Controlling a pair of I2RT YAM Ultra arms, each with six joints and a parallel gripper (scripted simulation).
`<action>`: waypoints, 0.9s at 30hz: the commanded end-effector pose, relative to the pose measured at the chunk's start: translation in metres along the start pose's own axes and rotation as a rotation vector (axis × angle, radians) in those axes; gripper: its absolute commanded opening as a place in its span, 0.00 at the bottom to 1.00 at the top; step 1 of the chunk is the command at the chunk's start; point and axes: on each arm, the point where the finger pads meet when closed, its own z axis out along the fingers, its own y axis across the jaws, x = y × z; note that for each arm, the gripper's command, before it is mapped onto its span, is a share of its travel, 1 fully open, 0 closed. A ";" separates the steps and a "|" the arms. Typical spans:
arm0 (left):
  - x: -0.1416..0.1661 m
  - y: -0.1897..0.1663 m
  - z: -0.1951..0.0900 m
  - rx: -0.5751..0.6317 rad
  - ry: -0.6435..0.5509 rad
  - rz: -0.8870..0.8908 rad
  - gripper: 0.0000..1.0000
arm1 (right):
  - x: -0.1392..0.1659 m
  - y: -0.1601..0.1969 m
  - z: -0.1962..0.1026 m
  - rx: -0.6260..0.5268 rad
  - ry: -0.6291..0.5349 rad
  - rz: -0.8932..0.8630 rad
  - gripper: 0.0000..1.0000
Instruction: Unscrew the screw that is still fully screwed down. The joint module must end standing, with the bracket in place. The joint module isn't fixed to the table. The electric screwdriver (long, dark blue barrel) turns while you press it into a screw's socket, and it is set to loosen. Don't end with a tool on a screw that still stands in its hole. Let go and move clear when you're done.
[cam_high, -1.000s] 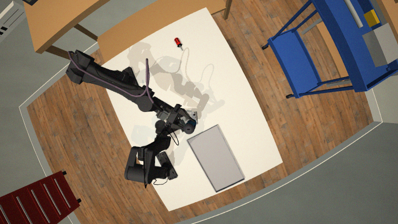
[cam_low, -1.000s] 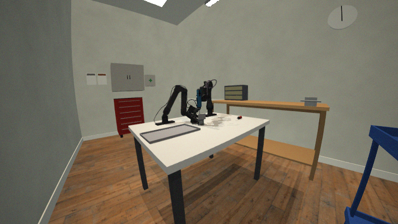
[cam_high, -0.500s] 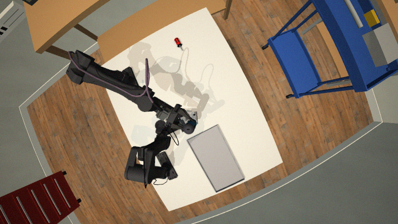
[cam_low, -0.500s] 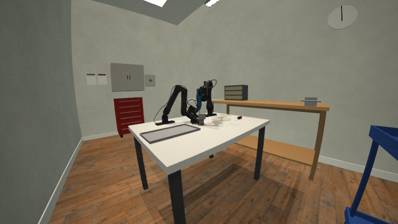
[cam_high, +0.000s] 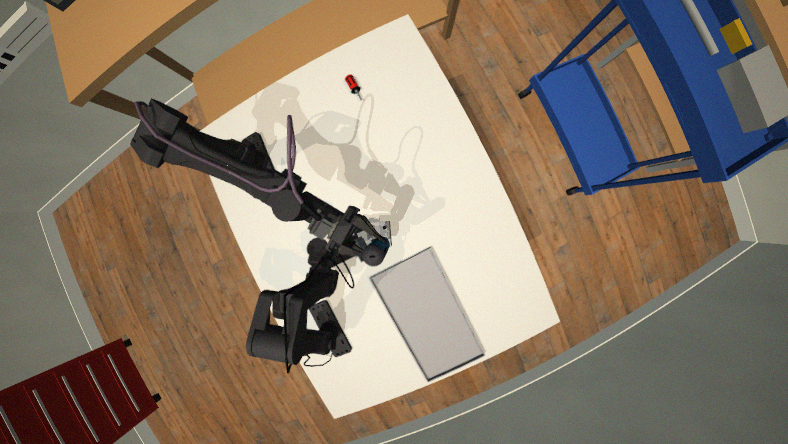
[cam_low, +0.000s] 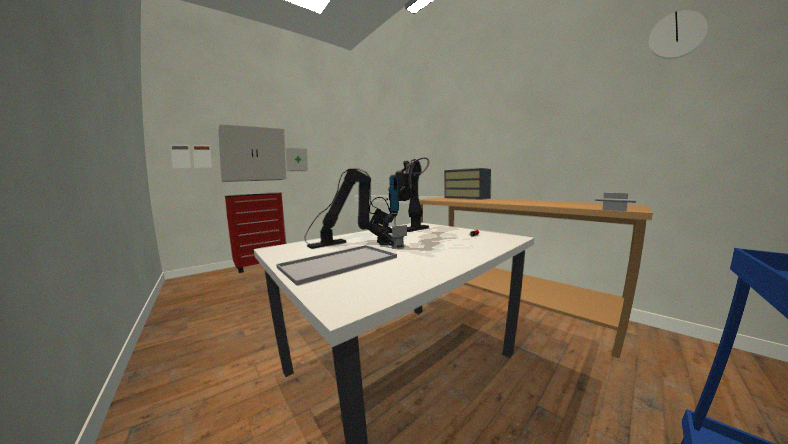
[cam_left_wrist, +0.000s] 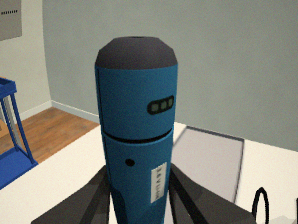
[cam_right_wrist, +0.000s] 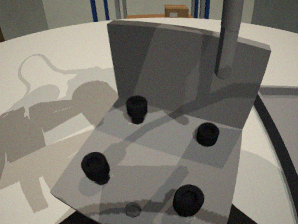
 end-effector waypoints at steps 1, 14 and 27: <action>-0.042 -0.003 0.000 0.001 -0.144 -0.006 0.42 | -0.005 0.002 0.000 -0.003 -0.013 0.019 0.59; -0.042 -0.004 -0.001 0.002 -0.144 -0.006 0.42 | -0.005 0.002 0.000 -0.003 -0.013 0.019 0.59; -0.042 -0.004 -0.001 0.002 -0.143 -0.006 0.42 | -0.005 0.002 0.000 -0.003 -0.013 0.019 0.59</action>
